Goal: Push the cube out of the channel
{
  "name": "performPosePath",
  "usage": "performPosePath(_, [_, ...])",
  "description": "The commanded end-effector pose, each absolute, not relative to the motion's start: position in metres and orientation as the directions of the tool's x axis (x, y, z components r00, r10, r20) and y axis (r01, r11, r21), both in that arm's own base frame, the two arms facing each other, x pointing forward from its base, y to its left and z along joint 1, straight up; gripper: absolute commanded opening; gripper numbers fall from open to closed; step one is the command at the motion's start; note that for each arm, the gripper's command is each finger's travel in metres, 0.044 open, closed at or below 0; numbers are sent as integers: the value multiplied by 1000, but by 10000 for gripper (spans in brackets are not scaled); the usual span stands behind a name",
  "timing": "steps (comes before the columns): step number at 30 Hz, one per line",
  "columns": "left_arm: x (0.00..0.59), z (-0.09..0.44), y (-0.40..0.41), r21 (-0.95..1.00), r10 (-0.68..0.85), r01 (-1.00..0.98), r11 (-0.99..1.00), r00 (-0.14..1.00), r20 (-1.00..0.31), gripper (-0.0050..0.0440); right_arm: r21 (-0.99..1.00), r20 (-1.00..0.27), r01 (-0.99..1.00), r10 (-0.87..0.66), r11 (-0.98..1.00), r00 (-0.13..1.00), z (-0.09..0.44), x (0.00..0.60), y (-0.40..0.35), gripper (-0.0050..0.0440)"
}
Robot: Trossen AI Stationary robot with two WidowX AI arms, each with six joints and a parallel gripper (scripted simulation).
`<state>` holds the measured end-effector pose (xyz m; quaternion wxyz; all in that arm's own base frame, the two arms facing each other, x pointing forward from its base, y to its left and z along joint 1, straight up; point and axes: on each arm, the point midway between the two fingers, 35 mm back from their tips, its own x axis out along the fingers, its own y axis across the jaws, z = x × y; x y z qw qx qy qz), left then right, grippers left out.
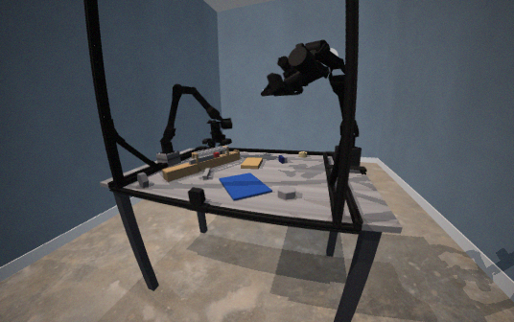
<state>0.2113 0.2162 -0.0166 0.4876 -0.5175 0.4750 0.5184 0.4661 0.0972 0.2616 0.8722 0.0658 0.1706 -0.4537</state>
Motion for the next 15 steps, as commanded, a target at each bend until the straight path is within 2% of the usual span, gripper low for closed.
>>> performPosePath(1, [208,-26,213,0,0,-998,-70,0,-1000,200,-39,-353,815,-771,578,530,262,466,97,400])
performPosePath(15, [208,-29,213,0,0,-998,-70,0,-1000,200,-39,-353,815,-771,578,530,262,466,97,400])
